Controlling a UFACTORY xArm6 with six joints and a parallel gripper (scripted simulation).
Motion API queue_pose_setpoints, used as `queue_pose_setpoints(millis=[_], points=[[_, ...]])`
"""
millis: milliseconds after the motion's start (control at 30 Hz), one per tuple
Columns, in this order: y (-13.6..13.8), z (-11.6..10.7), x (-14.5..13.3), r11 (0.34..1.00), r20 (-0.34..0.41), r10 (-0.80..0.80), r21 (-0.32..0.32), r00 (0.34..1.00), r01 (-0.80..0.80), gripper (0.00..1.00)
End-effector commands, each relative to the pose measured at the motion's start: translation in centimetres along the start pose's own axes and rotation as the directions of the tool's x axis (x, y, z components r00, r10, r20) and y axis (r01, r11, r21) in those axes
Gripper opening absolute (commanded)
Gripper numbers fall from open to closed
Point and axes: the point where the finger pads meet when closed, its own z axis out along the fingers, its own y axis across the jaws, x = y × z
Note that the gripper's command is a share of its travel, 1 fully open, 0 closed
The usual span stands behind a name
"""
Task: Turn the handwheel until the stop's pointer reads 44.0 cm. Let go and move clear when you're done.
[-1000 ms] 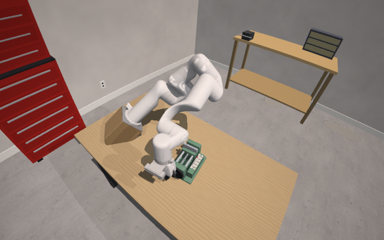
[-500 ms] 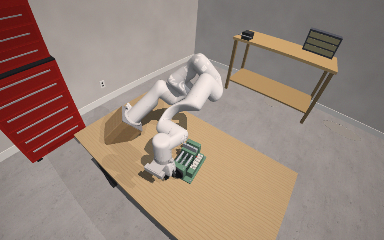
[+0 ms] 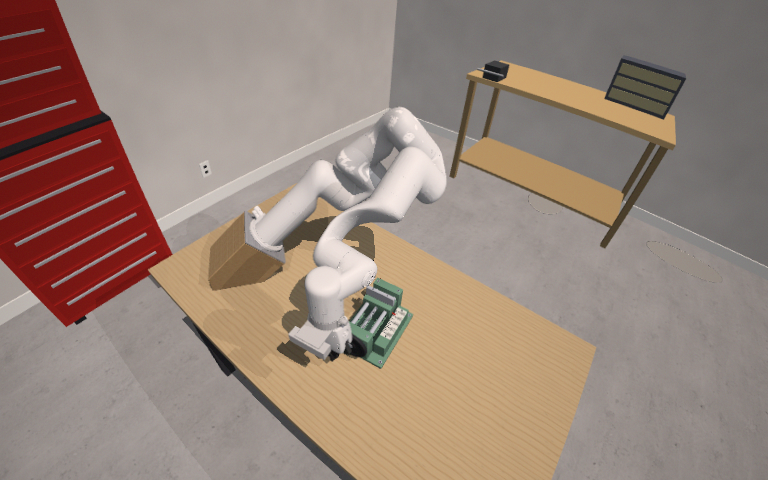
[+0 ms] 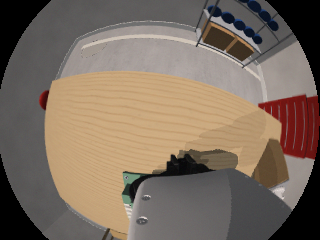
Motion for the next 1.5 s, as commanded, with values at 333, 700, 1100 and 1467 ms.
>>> queue_pose_setpoints(millis=[333,700,1100,1467], points=[[0.0,-0.2,0.1,1.0,-0.002,0.0,0.001,1.0,0.0,0.06],[0.0,-0.4,0.1,1.0,-0.002,0.0,0.001,1.0,0.0,0.06],[0.0,-0.9,0.1,1.0,-0.002,0.0,0.001,1.0,0.0,0.06],[0.0,-1.4,0.1,1.0,-0.002,0.0,0.001,1.0,0.0,0.06]])
